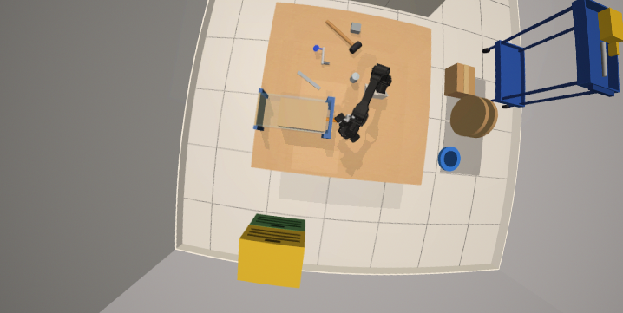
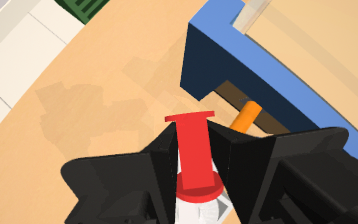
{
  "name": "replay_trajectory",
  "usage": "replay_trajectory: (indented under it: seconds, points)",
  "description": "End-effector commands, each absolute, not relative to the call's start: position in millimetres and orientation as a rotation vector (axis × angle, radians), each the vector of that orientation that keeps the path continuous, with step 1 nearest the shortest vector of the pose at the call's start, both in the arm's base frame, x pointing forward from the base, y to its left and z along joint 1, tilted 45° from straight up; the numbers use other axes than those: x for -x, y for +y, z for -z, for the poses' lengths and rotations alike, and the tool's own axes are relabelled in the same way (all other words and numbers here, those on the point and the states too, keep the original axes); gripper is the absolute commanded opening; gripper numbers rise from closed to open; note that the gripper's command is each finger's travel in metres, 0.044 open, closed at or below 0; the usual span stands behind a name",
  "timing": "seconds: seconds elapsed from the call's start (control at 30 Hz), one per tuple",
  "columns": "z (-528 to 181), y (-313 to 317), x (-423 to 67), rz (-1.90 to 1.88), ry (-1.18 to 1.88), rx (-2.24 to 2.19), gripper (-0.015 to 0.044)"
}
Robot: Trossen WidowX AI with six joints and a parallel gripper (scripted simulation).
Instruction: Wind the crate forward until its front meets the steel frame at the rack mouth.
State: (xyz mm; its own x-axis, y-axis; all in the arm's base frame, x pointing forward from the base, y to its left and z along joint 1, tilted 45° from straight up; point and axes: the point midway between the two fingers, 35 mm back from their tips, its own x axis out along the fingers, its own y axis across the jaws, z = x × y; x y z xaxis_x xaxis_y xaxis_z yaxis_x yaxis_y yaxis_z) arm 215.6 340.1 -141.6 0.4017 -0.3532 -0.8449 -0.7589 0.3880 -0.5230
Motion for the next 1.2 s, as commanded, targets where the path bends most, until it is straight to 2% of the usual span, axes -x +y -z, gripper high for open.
replay_trajectory:
  seconds: [0.0, 1.17]
  points:
    - [152, 347, -191, -0.405, 1.222, 1.212, 0.0000]
    - [163, 353, -155, -0.407, 1.223, 1.211, 0.0000]
